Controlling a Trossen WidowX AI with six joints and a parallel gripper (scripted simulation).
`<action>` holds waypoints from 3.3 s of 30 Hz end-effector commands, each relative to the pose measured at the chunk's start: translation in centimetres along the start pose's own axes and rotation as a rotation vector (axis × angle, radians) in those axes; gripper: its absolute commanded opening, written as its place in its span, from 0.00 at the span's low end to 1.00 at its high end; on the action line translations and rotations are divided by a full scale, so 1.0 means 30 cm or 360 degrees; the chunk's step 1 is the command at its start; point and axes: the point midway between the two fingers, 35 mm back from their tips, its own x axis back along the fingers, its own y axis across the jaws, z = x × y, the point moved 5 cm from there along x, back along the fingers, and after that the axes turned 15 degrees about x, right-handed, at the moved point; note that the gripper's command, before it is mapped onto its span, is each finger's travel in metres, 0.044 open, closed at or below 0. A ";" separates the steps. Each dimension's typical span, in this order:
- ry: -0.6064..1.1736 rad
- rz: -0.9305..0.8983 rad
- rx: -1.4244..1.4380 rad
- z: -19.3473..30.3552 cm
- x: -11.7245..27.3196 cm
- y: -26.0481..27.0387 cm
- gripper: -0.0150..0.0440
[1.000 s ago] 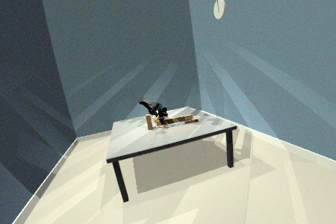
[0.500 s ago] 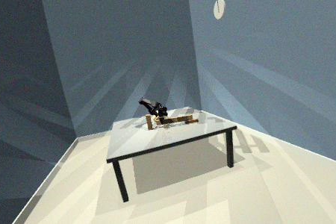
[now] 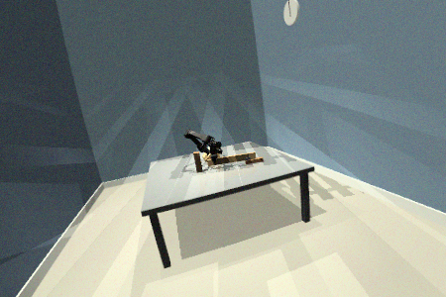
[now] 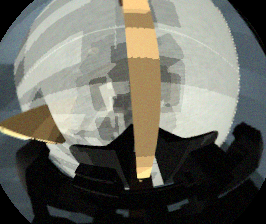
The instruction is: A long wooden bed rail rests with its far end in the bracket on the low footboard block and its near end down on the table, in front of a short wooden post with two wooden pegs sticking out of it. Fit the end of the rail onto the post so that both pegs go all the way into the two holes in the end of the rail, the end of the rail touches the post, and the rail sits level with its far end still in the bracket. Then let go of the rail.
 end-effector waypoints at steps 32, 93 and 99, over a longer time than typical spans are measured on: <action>-0.0017 0.0006 -0.0004 -0.007 0.001 0.006 0.25; -0.0015 0.0006 -0.0004 0.051 0.001 0.019 0.25; -0.0015 0.0006 -0.0004 0.057 -0.001 0.021 0.25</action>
